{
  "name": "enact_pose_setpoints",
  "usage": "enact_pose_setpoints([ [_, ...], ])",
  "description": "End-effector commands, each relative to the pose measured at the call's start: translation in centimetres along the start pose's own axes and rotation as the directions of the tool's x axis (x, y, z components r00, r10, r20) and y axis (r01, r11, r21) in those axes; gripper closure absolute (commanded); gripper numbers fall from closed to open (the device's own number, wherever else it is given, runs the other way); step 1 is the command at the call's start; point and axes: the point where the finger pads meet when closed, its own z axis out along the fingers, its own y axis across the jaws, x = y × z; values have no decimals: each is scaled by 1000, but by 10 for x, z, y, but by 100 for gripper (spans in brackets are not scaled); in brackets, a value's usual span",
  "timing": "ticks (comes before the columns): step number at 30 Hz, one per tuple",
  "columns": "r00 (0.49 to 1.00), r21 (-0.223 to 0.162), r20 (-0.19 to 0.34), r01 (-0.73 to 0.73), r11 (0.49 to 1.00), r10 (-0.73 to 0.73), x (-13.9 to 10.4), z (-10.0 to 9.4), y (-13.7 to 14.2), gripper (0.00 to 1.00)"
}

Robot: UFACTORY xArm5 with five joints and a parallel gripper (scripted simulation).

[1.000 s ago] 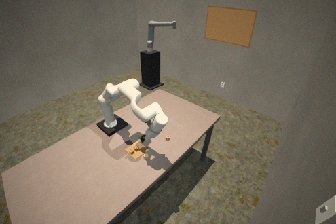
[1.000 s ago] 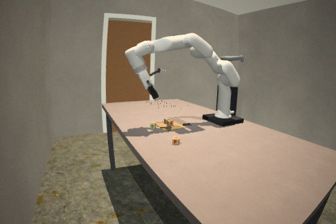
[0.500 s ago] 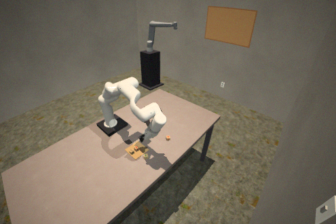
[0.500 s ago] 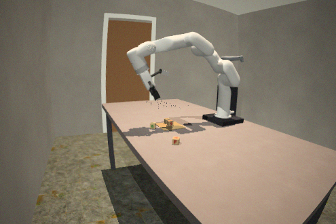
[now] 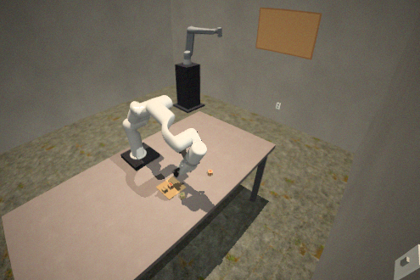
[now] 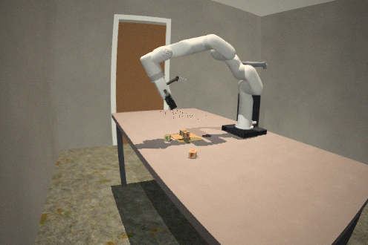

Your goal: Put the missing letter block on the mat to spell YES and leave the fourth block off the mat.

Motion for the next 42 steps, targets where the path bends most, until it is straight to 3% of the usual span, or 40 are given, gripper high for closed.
enact_pose_setpoints([
  [1,1000,-1,4,0,1000,0,6,6,-2,0],
  [42,1000,-1,4,0,1000,0,21,23,-5,0],
])
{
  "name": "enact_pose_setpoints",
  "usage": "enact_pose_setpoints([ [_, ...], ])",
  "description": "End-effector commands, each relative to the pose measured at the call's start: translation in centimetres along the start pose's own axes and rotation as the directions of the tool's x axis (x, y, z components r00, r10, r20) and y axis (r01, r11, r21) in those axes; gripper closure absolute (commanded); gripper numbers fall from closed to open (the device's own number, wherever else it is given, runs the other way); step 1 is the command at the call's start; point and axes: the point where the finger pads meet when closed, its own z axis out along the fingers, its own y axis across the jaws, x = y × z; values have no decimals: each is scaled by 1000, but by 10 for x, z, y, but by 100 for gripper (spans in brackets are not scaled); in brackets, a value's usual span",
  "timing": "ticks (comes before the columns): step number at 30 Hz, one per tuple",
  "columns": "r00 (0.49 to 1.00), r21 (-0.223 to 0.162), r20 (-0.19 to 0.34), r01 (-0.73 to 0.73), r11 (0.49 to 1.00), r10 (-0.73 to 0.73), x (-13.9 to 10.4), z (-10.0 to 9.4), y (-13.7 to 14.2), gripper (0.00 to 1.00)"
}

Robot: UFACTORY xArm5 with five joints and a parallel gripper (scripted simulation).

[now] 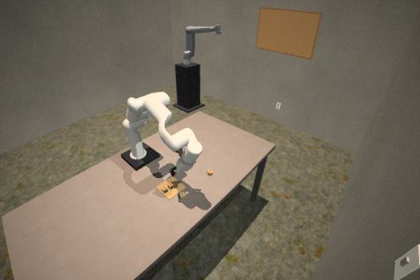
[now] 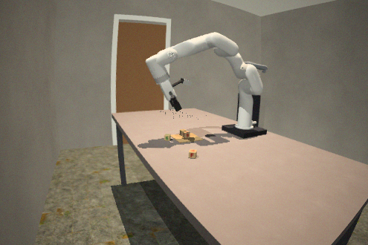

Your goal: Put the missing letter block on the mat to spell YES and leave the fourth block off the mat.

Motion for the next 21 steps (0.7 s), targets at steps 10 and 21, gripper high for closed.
enact_pose_setpoints([
  [10,1000,-1,5,0,1000,0,6,5,-1,0],
  [21,1000,-1,5,0,1000,0,8,7,-2,0],
])
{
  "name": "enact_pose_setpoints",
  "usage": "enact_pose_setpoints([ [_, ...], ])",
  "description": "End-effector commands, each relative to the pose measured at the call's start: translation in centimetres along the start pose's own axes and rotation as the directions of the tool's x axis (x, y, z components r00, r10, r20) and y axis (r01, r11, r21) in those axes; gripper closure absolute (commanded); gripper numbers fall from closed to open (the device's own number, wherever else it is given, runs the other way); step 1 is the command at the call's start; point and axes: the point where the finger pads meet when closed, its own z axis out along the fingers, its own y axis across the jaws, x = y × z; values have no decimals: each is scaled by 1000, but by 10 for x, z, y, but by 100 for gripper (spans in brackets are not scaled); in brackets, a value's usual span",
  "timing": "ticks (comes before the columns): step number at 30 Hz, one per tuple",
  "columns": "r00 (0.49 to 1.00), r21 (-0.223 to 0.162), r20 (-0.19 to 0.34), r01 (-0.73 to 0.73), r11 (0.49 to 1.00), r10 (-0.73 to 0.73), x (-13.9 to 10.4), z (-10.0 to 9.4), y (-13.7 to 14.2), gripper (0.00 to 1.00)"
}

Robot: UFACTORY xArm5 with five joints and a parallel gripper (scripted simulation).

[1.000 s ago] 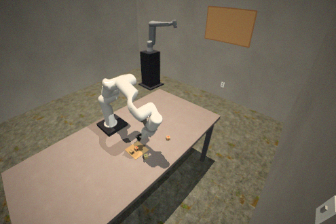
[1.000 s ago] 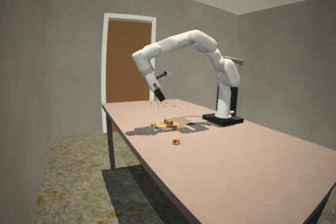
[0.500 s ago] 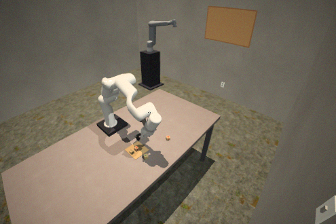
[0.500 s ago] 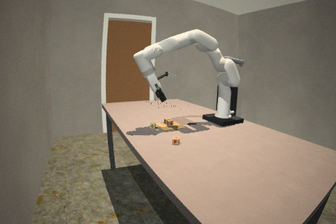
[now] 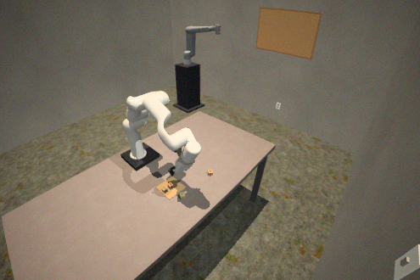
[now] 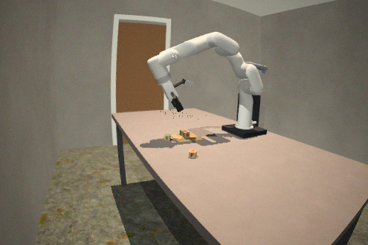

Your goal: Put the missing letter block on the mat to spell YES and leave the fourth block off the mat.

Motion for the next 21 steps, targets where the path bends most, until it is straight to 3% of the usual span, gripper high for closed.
enact_pose_setpoints([
  [1,1000,-1,4,0,1000,0,2,0,0,0],
  [21,1000,-1,4,0,1000,0,3,2,-1,0],
])
